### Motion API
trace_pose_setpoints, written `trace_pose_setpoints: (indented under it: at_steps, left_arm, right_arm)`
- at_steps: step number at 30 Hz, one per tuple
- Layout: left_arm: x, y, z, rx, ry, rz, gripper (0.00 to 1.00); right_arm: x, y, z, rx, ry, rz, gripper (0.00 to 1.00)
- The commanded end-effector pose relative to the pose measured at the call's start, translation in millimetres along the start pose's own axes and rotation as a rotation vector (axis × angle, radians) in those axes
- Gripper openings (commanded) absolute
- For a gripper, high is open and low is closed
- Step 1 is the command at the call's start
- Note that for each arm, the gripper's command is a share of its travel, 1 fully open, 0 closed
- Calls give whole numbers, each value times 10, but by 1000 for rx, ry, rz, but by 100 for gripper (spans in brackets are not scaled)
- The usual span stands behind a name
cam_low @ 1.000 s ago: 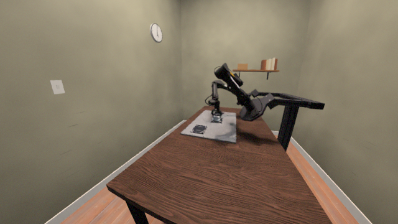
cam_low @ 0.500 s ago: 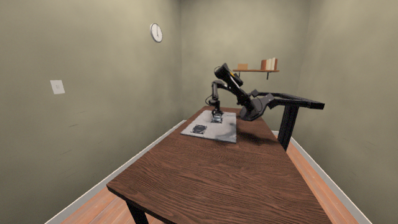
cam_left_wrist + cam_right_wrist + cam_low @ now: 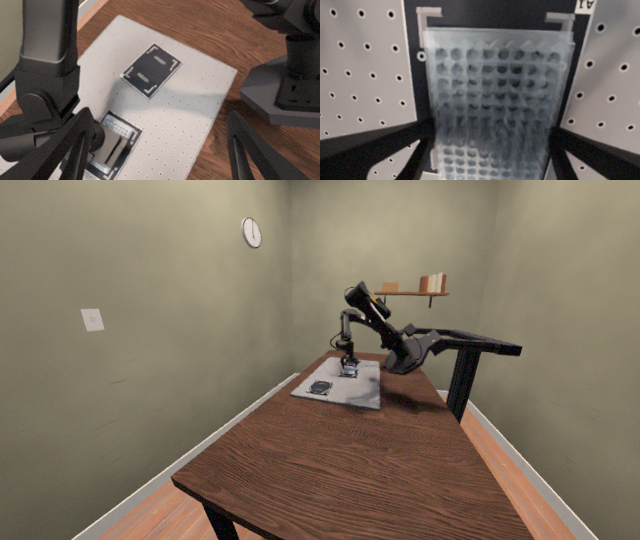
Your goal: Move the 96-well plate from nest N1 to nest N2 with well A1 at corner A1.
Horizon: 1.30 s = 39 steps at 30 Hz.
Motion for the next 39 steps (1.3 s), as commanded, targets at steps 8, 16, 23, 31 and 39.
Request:
trace_pose_setpoints:
  at_steps: [8,16,23,31,39]
  left_arm:
    - [44,-28,-25,-6,-8,-21,100]
    - [44,-28,-25,-6,-8,-21,100]
    - [44,-28,-25,-6,-8,-21,100]
    - [44,-28,-25,-6,-8,-21,100]
    - [44,-28,-25,-6,-8,-21,100]
  right_arm:
    - [92,-196,-12,-48,43,-32,78]
    - [101,-214,20,-44,25,-35,78]
    - [103,-184,18,-35,24,-33,78]
    - [112,-125,-17,-44,33,-23,78]
    - [122,13,19,-42,21,-29,78]
Point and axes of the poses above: on each arm, the point where the finger pads meet when closed, its own y axis out along the fingers, its own z axis across the jaws, x = y × z, the point moved 5 cm from there along -y, back along the fingers, and after that the axes turned 7 degrees about -y, right-handed, at the moved point
